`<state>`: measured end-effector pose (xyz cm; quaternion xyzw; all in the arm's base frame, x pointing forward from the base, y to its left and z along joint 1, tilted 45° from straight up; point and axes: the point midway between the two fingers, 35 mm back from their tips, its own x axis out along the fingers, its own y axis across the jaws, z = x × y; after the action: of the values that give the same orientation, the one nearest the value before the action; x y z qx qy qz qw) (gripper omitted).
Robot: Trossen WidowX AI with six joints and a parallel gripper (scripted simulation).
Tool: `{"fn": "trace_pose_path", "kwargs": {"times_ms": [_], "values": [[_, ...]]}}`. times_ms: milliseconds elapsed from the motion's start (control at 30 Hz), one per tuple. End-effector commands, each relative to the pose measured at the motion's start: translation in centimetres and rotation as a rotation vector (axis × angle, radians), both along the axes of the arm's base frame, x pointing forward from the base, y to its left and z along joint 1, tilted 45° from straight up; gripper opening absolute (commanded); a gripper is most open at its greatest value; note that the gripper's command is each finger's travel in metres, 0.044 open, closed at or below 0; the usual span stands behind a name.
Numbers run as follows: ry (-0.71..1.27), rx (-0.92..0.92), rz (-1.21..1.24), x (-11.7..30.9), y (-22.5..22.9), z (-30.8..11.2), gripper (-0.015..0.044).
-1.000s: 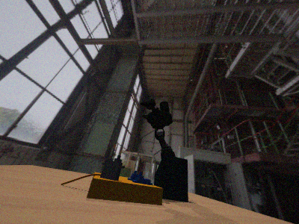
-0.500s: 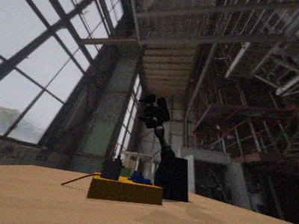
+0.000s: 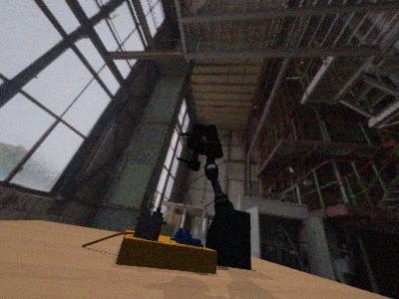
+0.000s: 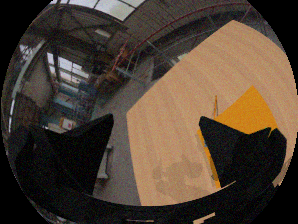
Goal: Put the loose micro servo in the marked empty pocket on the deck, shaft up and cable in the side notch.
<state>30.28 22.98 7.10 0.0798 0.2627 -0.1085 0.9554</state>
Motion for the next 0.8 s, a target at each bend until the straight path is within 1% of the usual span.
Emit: {"fn": "trace_pose_path", "kwargs": {"times_ms": [0,767], "values": [[0.057,-0.124,0.054,0.7,0.0,-0.6,0.0440],[0.416,-0.754,0.378,3.2,-1.8,-4.2,0.0440]]}}
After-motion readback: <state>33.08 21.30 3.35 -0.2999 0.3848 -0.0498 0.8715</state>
